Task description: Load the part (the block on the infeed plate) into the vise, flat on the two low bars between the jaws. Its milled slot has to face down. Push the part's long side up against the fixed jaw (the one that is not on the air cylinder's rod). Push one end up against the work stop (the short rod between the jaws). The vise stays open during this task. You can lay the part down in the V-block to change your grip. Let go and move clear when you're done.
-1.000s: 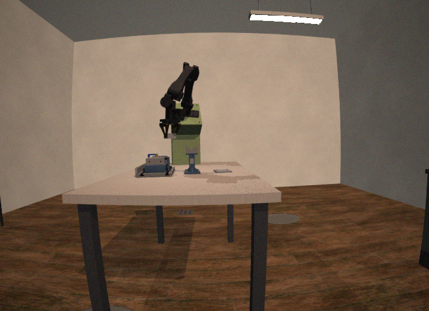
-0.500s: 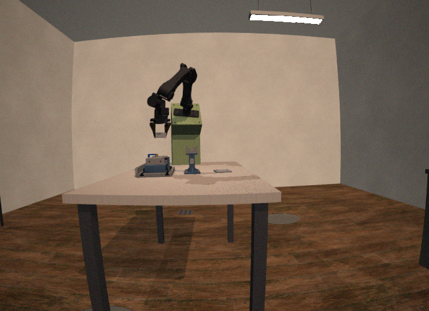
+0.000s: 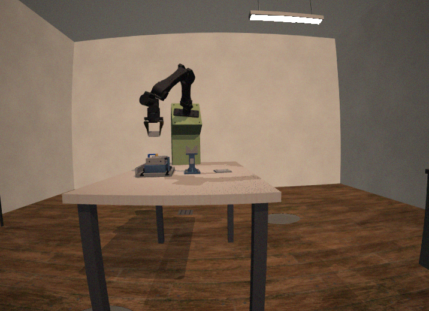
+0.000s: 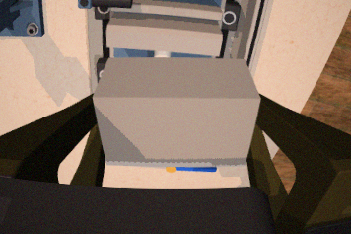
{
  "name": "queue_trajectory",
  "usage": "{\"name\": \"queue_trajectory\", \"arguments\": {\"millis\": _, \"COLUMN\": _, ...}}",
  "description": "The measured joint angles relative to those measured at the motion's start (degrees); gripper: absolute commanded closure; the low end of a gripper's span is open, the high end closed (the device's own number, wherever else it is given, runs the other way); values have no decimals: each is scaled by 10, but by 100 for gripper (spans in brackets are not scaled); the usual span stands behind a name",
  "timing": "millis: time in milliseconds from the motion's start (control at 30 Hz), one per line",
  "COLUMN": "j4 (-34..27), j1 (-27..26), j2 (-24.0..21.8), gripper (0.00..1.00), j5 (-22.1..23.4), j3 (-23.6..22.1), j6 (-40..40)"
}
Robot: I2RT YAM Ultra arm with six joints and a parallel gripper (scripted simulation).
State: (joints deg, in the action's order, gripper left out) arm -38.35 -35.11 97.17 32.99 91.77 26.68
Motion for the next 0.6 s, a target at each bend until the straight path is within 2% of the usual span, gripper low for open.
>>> {"name": "queue_trajectory", "arguments": {"millis": 600, "j4": -10, "j1": -16, "j2": 7, "gripper": 100, "j5": 18, "j3": 11, "j6": -38}}
